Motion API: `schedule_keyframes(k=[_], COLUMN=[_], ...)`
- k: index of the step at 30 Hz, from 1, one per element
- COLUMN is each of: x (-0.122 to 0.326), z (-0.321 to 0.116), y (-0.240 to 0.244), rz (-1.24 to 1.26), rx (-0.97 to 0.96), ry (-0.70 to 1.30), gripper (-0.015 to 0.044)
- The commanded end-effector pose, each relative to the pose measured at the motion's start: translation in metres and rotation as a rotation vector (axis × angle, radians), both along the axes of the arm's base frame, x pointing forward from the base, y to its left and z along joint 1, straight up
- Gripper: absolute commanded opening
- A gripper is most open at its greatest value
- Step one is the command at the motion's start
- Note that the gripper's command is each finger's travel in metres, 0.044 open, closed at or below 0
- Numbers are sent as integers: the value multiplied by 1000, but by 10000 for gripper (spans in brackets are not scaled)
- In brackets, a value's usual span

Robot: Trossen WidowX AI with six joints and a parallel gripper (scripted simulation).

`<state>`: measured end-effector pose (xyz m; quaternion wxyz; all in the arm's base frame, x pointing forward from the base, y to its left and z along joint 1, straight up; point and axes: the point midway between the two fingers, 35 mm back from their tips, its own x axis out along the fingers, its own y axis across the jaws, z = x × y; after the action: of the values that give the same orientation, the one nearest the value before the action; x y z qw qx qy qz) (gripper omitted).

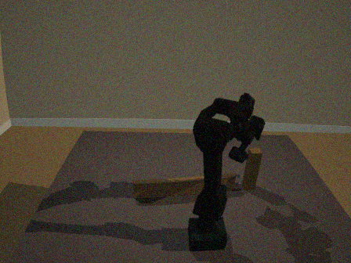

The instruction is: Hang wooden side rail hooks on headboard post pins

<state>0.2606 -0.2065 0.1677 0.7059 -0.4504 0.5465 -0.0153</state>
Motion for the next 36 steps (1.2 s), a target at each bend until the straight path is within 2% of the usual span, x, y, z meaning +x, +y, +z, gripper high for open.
schedule_keyframes(k=[1, 16, 36], x=[-23, -49, -50], z=[-24, -52, -52], y=[26, 49, 50], rz=[706, 1482, 1498], rx=[-240, -596, -604], ry=[348, 680, 685], gripper=[440, 440, 440])
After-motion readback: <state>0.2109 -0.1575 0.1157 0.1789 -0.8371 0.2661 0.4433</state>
